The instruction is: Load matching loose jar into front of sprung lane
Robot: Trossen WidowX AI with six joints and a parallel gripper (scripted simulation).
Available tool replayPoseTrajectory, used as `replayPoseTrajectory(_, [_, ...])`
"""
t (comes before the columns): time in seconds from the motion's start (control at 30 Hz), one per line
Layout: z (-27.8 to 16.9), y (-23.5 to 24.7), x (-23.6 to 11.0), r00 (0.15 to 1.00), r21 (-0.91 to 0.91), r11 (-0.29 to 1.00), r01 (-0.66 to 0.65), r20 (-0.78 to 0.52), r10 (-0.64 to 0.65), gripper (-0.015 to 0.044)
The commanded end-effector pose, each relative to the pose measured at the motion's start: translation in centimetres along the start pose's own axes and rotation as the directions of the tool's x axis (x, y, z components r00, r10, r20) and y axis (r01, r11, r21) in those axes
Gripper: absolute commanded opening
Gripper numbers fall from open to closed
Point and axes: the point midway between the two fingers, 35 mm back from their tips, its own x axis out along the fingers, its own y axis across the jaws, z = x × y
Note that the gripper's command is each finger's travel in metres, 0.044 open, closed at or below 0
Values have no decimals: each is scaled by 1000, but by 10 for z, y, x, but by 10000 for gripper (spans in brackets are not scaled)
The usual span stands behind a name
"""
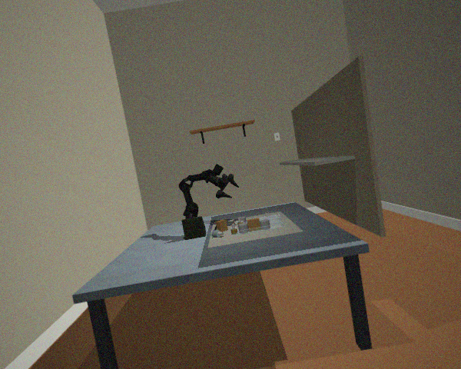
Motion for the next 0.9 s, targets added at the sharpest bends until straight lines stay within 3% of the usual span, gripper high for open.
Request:
replayPoseTrajectory(0.0, [44,-42,40,957,-389,891,234,-70,-282,440])
replayPoseTrajectory(0.43, [68,-89,67,857,-697,684,213,-202,-473,440])
replayPoseTrajectory(0.87, [84,-141,89,709,-872,487,-44,-371,-600,440])
